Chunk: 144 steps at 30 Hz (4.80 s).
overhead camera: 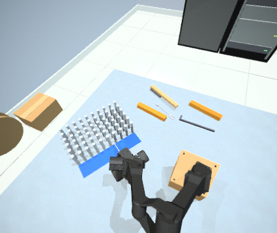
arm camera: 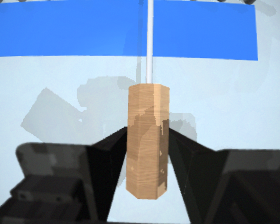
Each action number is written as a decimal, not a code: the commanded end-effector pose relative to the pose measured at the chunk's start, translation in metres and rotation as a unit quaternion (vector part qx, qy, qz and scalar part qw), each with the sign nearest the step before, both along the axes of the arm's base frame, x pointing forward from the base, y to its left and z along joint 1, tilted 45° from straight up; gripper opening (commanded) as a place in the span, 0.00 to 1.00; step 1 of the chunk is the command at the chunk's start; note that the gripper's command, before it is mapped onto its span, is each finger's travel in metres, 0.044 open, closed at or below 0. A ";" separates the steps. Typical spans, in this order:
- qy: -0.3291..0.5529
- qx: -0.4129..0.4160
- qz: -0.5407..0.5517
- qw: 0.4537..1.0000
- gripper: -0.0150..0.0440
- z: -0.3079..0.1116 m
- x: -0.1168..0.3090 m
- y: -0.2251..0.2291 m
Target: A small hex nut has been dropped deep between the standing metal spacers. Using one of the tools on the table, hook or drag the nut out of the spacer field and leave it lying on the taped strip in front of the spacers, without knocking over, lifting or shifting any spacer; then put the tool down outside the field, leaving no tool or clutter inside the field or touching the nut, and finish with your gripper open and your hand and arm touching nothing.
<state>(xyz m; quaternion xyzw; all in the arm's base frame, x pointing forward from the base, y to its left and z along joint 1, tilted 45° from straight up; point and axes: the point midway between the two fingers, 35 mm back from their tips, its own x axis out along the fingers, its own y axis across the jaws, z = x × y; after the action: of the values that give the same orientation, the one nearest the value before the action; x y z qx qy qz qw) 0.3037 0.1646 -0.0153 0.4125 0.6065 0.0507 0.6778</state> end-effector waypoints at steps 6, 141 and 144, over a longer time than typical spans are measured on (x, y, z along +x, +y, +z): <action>-0.003 0.001 0.001 1.000 0.25 -0.001 0.008 -0.001; -0.006 0.001 0.001 1.000 0.25 -0.031 0.086 -0.023; -0.006 0.001 0.001 1.000 0.25 -0.033 0.086 -0.021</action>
<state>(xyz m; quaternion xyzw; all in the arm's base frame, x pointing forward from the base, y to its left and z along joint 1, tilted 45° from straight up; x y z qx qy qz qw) 0.3883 0.1415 -0.0470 0.4111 0.6044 0.0532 0.6804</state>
